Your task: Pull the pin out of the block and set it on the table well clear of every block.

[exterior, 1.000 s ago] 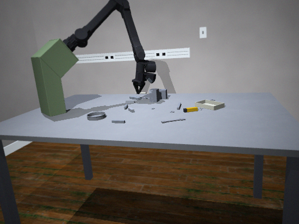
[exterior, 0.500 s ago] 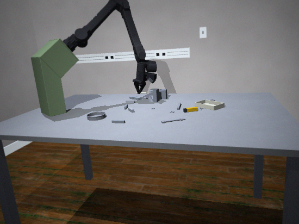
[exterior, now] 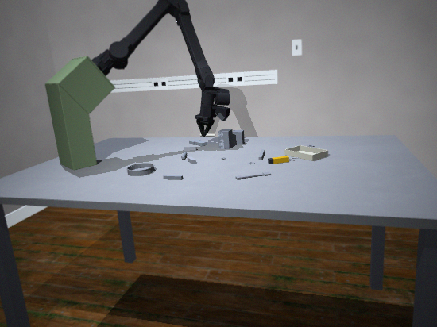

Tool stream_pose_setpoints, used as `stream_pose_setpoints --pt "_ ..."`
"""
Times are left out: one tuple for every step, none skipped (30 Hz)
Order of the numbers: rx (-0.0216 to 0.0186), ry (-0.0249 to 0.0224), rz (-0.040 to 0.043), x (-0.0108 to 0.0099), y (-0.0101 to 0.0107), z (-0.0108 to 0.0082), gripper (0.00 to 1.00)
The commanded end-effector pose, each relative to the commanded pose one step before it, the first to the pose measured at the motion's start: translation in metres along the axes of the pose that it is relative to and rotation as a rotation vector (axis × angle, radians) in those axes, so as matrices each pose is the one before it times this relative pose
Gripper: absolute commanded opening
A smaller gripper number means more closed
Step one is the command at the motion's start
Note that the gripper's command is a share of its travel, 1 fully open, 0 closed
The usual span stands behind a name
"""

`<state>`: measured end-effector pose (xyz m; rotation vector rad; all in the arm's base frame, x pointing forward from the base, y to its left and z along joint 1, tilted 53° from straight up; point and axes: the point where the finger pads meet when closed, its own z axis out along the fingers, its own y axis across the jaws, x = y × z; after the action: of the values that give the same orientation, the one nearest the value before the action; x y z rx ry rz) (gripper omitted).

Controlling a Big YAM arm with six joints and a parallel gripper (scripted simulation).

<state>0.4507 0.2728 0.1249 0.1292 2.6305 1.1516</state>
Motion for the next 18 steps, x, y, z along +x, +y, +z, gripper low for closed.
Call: stream_pose_setpoints --pt "-0.02120 -0.01407 -0.02205 -0.00239 0.02736 -0.00996 0.00" --pt "0.00001 0.00013 -0.00010 0.00006 0.00028 0.00000 0.00" --pt "0.00000 0.00000 0.00000 0.00000 0.00000 0.00000 0.00" --pt "0.00000 0.00000 0.00000 0.00000 0.00000 0.00000 0.00" --pt "0.00000 0.00000 0.00000 0.00000 0.00000 0.00000 0.00" --pt "0.00000 0.00000 0.00000 0.00000 0.00000 0.00000 0.00" --pt "0.00000 0.00000 0.00000 0.00000 0.00000 0.00000 0.00" --pt "0.00000 0.00000 0.00000 0.00000 0.00000 0.00000 0.00" --pt "-0.00001 0.00002 0.00002 0.00003 0.00020 0.00001 0.00" --pt "-0.00005 0.00009 0.00013 0.00016 0.00117 0.00005 0.00" --pt "-0.00012 0.00019 0.00029 0.00036 0.00250 0.00011 0.00" --pt "-0.00019 0.00027 0.00043 0.00054 0.00367 0.00014 0.00" --pt "-0.00026 0.00031 0.00052 0.00068 0.00435 0.00014 0.00" --pt "-0.00030 0.00029 0.00053 0.00072 0.00436 0.00012 0.00" --pt "-0.00028 0.00024 0.00046 0.00064 0.00369 0.00008 0.00" --pt "0.00000 0.00000 0.00000 0.00000 0.00000 0.00000 0.00" --pt "0.00000 0.00000 0.00000 0.00000 0.00000 0.00000 0.00" --pt "-0.00021 0.00016 0.00032 0.00045 0.00252 0.00004 0.00"
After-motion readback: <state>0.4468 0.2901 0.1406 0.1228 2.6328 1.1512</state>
